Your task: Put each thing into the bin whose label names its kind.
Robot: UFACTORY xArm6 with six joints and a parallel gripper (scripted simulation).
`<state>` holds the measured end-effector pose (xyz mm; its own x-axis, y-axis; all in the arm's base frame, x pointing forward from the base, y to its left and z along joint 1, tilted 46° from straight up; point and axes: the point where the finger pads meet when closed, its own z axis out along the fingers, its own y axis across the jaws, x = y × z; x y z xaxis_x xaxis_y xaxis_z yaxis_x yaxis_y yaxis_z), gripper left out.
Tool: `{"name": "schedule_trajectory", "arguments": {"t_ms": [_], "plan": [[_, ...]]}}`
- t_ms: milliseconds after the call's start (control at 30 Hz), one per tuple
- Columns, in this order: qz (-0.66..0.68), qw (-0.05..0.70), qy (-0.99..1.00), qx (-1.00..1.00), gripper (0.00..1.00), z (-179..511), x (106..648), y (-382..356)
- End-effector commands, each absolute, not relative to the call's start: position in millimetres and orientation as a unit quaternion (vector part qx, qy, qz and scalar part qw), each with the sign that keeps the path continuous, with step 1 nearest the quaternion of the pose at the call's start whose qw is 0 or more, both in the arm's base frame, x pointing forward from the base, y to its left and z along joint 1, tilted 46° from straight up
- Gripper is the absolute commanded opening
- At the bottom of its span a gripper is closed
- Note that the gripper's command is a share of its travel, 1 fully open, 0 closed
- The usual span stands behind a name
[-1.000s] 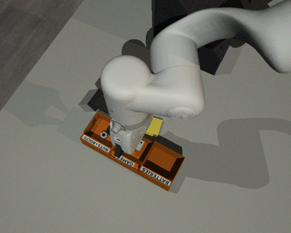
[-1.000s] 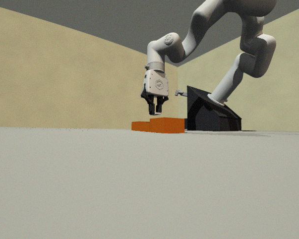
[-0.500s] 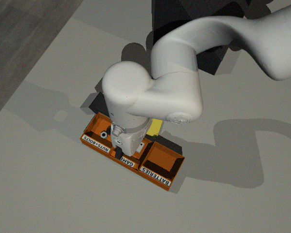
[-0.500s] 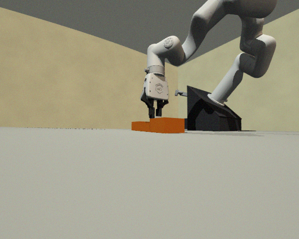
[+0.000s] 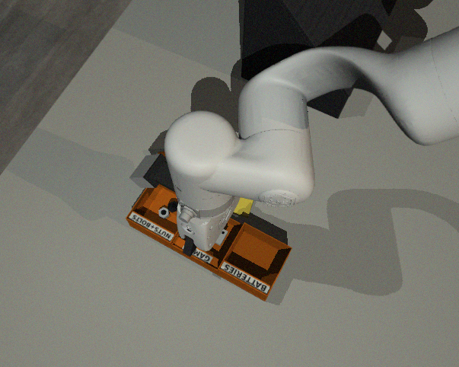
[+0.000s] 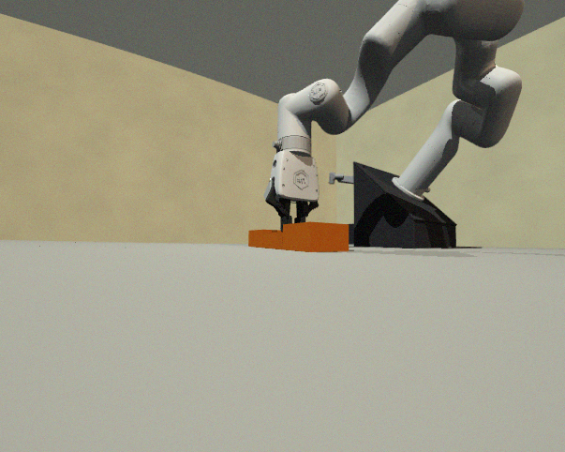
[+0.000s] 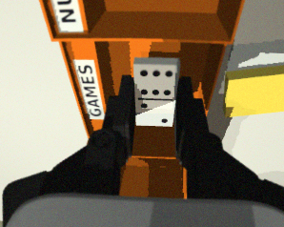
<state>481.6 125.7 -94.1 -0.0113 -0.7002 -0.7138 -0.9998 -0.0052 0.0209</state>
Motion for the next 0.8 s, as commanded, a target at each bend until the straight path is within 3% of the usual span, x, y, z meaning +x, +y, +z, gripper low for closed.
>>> {"name": "schedule_trajectory", "arguments": {"t_ms": [0,533,567,767], "plan": [[0.280,0.267,0.653,-0.651,0.00,-100.4,483.0,132.0],[0.280,0.267,0.653,-0.651,0.00,-100.4,483.1,132.0],[0.280,0.267,0.653,-0.651,0.31,-100.4,483.1,132.0],[0.280,0.267,0.653,-0.651,0.31,-100.4,483.2,131.9]]}}
